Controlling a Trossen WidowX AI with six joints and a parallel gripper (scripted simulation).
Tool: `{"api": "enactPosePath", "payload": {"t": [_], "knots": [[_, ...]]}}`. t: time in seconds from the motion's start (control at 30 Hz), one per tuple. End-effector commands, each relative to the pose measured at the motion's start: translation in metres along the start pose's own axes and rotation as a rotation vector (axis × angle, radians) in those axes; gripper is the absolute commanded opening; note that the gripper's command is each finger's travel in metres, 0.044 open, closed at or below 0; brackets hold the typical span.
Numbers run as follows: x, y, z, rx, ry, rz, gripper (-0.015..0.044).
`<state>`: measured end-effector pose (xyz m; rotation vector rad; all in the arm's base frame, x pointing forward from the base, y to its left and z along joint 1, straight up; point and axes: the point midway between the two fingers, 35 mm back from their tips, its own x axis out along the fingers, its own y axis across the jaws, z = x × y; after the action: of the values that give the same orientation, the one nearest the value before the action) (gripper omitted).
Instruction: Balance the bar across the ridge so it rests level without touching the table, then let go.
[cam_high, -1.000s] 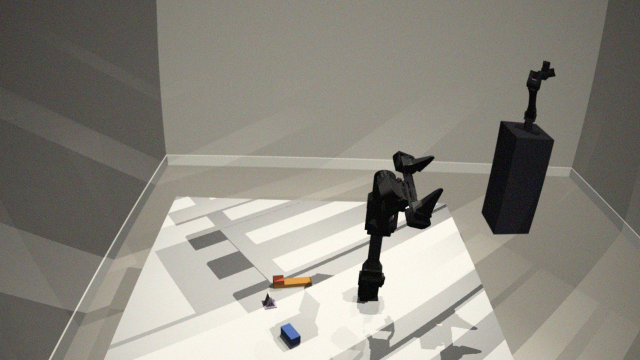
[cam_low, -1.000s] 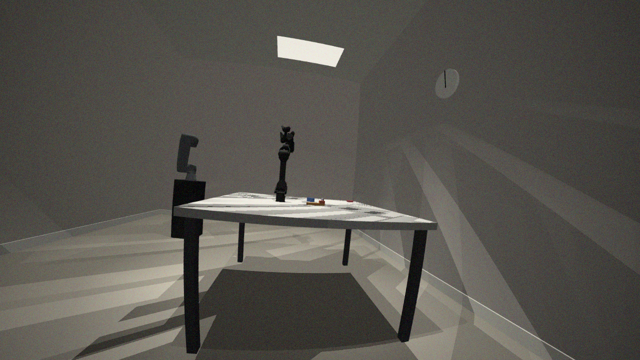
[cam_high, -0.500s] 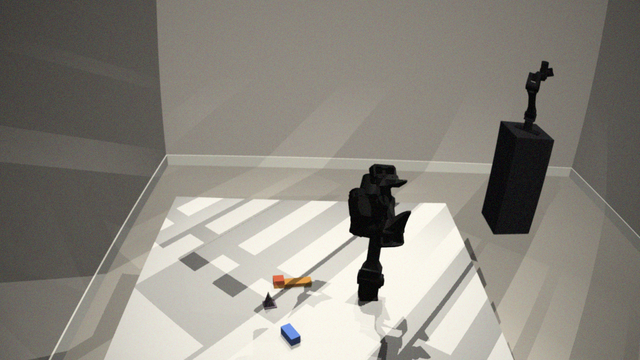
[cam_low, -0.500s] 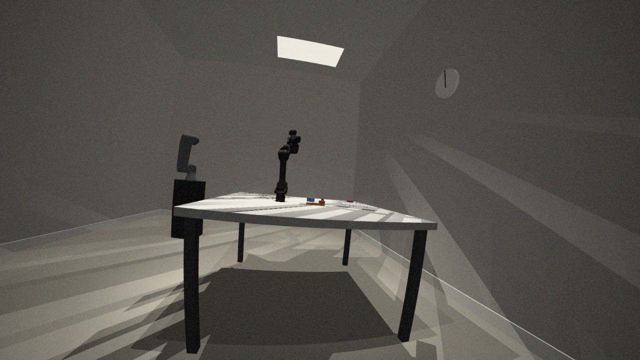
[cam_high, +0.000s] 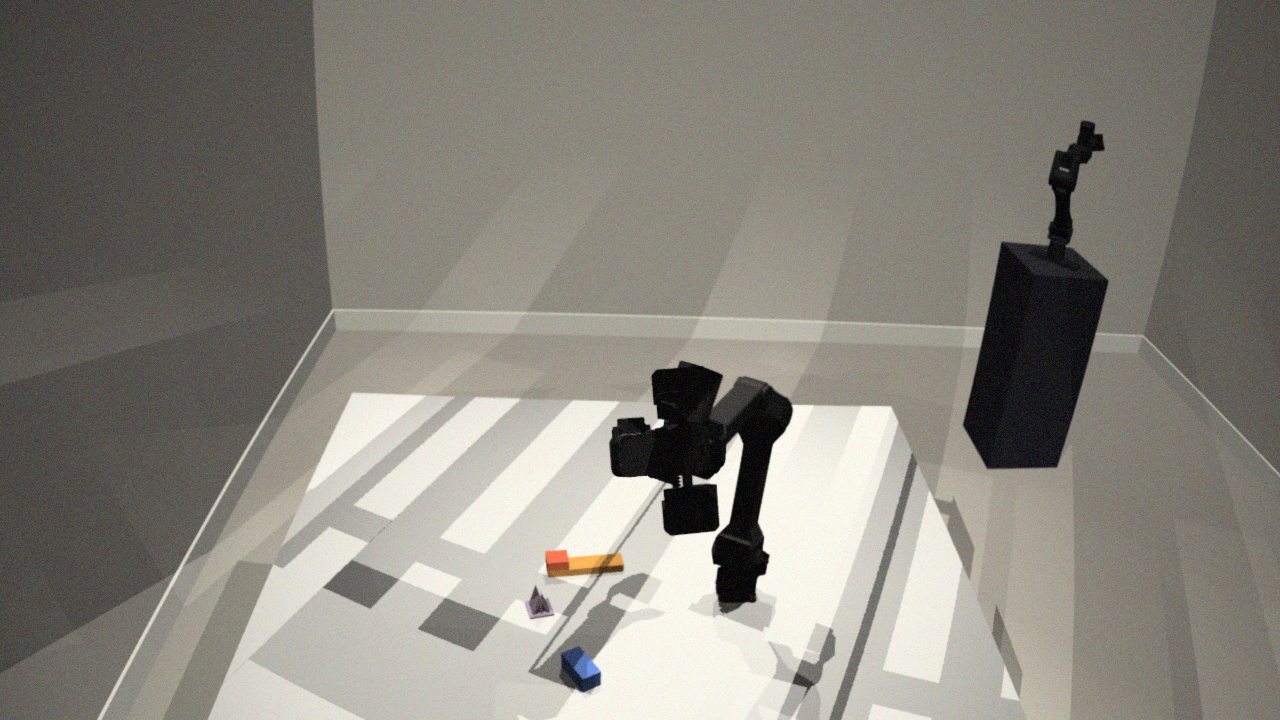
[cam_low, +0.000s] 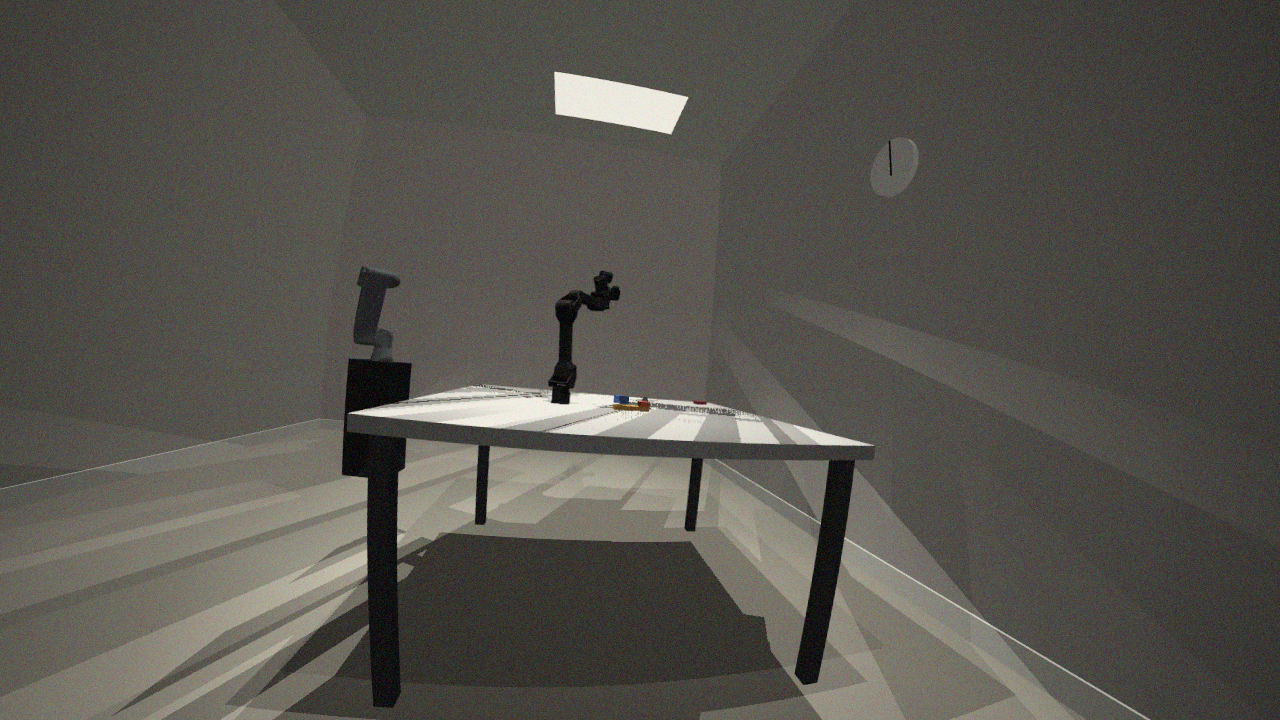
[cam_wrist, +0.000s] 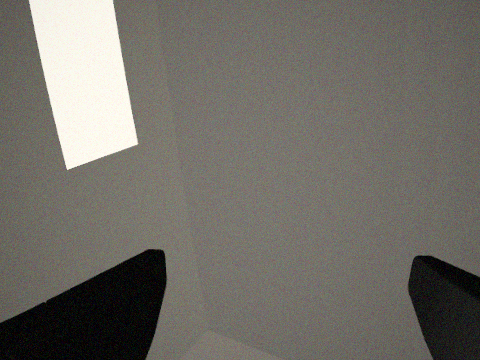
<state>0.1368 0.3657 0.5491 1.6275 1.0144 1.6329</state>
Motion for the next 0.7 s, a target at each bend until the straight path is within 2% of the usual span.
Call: {"api": "enactPosePath", "payload": {"t": [0.0, 0.33, 0.67], "knots": [[-0.01, -0.01, 0.026, 0.017, -0.088, -0.047, 0.0315], [-0.051, -0.04, 0.098, 0.082, -0.36, -0.183, 0.0315], [-0.112, -0.067, 0.165, 0.246, -0.663, -0.29, 0.0315]]}}
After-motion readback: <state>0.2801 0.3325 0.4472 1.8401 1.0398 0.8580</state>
